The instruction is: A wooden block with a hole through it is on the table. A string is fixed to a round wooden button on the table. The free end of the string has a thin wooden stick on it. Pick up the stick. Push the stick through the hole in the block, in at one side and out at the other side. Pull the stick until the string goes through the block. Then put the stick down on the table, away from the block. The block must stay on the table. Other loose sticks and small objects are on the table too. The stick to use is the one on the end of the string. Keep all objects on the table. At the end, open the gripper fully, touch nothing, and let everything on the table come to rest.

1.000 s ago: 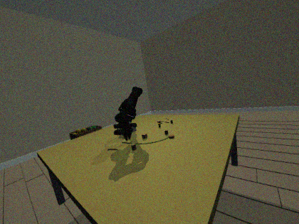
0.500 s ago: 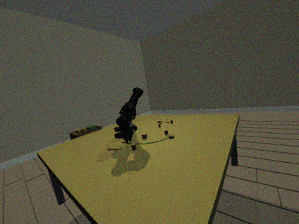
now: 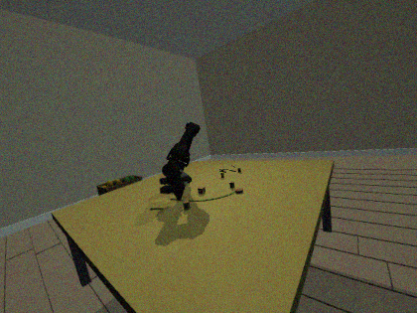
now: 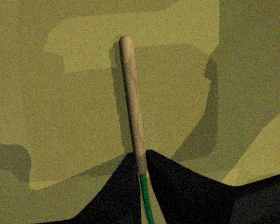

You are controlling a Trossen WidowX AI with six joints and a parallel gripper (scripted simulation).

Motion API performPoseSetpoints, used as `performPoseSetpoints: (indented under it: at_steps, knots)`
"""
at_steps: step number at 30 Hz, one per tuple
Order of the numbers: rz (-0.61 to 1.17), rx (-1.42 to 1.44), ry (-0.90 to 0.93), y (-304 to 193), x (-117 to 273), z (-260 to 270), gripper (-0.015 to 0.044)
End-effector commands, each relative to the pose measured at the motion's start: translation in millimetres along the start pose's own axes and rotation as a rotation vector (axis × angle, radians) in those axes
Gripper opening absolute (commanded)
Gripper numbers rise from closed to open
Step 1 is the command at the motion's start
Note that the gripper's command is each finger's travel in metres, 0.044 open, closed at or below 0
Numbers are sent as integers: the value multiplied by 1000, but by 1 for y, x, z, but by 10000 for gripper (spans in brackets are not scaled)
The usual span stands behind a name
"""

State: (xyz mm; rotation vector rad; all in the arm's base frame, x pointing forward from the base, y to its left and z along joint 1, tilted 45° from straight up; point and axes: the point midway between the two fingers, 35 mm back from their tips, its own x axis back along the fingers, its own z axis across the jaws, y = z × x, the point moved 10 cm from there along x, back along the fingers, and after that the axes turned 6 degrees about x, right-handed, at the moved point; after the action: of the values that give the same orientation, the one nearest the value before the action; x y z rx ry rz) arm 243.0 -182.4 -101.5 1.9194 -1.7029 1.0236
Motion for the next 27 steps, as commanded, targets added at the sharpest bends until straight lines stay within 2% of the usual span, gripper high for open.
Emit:
performPoseSetpoints:
  at_steps: [1, 27]
  knots:
    - [0, 0, 0, 0, 1, 0, 0]
    - [-1, -1, 2, -1, 35, 1, 0]
